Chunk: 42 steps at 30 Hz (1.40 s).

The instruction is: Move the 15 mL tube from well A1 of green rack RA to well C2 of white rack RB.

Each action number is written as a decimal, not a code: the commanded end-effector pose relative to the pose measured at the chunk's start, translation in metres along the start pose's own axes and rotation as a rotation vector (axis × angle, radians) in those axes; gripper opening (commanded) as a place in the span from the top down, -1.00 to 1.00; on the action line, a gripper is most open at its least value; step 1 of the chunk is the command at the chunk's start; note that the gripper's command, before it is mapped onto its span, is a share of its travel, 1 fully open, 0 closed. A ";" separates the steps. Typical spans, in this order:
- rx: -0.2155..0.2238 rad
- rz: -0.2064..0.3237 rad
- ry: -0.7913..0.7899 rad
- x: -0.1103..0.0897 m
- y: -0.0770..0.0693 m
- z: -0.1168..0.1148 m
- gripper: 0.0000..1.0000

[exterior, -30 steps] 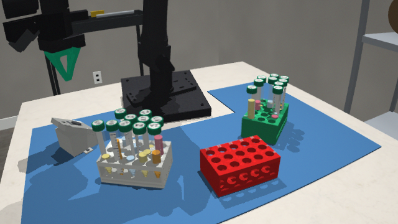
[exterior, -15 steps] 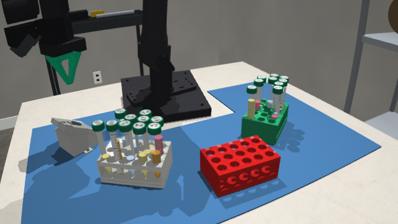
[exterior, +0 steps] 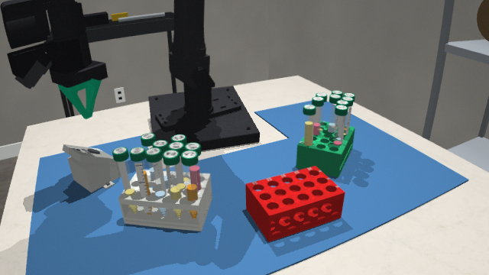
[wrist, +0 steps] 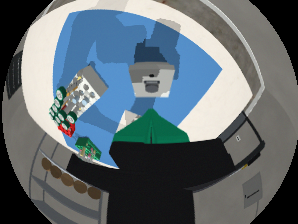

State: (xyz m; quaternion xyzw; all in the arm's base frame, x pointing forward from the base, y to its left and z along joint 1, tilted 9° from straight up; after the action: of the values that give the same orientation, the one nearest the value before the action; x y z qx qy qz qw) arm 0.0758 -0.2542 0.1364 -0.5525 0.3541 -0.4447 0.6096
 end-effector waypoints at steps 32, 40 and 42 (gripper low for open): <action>-0.007 -0.043 -0.003 0.013 0.048 -0.002 1.00; -0.007 -0.043 -0.003 0.011 0.053 -0.001 1.00; -0.007 -0.043 -0.003 0.011 0.054 -0.001 1.00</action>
State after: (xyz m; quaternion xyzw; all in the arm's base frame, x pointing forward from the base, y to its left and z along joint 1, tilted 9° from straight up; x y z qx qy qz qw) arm 0.0855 -0.2604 0.0812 -0.5569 0.3496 -0.4494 0.6047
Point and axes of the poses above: the point where the finger pads meet when closed, its own y axis out along the fingers, its own z axis across the jaws, x = y × z, the point moved 2 cm from there along -y, back along the fingers, and after that the axes turned 2 degrees about y, right-handed, at the moved point
